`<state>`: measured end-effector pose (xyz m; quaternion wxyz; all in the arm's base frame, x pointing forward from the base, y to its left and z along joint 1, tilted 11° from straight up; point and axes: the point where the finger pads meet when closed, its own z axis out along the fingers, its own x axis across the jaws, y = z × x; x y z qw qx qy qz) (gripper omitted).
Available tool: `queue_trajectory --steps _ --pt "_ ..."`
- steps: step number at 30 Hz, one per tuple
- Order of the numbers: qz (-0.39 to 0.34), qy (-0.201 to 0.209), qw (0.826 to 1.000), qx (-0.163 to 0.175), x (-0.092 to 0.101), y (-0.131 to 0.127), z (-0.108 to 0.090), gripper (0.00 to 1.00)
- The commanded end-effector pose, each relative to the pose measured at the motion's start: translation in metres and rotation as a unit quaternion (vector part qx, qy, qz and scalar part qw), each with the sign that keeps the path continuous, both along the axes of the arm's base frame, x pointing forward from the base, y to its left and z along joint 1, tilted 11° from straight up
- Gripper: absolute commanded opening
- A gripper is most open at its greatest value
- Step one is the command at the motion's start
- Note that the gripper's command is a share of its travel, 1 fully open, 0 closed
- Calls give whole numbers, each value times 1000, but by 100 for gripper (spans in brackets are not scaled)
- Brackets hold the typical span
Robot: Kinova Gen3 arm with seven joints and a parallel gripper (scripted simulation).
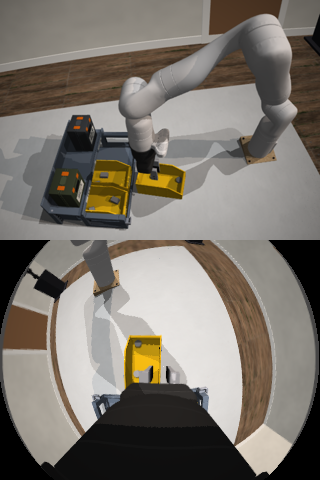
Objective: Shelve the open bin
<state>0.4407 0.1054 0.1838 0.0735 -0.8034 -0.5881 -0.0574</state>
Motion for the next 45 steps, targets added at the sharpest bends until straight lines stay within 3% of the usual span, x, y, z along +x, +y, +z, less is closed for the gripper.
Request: queue_trajectory --steps 1,13,45 --pt "0 -1 1000 0 0 0 0 55" --pt "0 -1 1000 0 0 2 -8 55" --pt "0 -1 1000 0 1 11 -59 55"
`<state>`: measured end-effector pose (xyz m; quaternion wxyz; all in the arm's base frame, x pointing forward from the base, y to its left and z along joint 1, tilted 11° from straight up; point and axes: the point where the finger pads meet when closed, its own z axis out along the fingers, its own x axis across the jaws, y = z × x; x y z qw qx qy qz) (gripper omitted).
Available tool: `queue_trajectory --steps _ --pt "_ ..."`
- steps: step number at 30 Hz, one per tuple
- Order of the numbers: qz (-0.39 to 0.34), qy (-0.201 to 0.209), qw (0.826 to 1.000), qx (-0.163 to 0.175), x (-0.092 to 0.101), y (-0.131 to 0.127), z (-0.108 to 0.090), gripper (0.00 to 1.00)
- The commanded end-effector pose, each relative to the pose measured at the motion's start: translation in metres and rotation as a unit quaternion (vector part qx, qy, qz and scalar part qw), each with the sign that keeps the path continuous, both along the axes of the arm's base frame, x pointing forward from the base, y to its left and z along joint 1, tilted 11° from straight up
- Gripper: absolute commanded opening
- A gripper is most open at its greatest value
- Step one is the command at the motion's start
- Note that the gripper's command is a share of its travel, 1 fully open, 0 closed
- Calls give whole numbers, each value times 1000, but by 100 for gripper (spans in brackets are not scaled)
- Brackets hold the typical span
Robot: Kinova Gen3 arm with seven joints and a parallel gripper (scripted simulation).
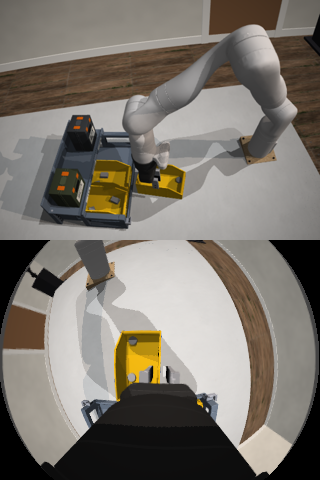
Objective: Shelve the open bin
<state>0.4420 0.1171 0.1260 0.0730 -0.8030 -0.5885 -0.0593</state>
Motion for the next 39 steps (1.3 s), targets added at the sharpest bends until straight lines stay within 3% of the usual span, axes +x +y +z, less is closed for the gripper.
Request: queue_trajectory --steps 1,39 --pt "-1 1 1000 -1 0 0 -2 55" --pt "-1 1 1000 -1 0 1 -8 55"
